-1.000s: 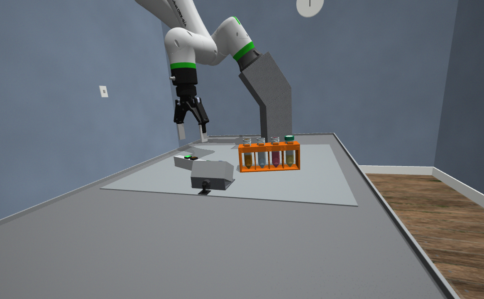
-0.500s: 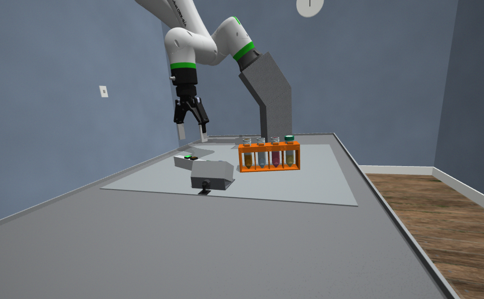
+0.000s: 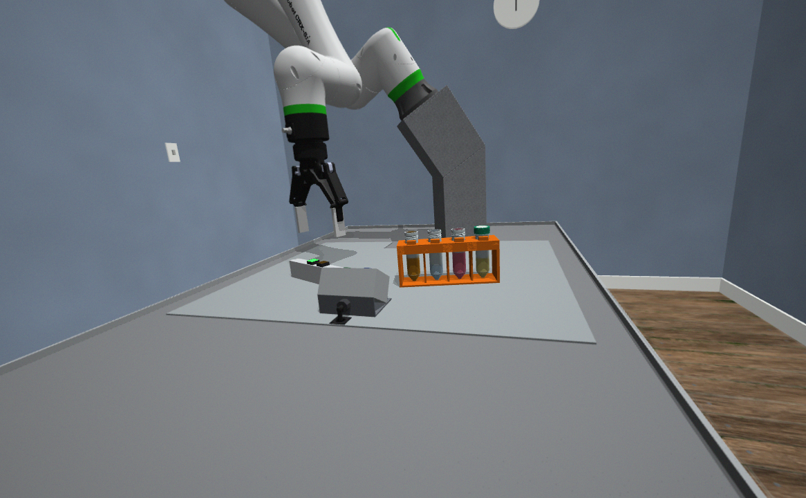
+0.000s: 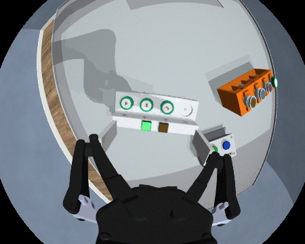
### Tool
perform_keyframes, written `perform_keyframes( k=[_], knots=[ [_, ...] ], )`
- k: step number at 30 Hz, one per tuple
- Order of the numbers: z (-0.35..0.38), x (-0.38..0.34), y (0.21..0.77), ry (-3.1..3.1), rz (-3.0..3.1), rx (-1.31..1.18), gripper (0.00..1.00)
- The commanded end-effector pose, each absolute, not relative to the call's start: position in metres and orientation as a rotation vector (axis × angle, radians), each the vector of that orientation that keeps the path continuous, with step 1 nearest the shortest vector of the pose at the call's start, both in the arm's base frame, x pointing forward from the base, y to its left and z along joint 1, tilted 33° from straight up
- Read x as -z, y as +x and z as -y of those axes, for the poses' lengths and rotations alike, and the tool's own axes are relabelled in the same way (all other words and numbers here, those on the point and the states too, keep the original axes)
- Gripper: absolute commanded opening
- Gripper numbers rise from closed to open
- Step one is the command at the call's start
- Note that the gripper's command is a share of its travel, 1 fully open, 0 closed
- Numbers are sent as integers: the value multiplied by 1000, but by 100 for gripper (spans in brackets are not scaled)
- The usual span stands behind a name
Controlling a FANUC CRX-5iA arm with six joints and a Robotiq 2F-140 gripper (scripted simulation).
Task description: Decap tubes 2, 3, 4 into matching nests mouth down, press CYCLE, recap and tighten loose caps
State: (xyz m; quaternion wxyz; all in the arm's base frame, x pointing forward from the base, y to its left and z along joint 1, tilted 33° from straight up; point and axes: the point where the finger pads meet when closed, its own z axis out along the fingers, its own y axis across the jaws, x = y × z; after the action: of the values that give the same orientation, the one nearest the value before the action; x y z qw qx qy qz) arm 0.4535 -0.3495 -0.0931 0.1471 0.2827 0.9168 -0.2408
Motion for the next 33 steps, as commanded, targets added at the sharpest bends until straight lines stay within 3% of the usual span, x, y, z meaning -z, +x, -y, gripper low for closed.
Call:
perform_keyframes(
  k=[1, 26, 27, 33],
  knots=[
    [349, 93, 454, 813, -2638, 693, 100],
    [349, 93, 454, 813, -2638, 693, 100],
    [342, 89, 452, 813, -2638, 693, 29],
    [305, 70, 446, 813, -2638, 693, 29]
  ],
)
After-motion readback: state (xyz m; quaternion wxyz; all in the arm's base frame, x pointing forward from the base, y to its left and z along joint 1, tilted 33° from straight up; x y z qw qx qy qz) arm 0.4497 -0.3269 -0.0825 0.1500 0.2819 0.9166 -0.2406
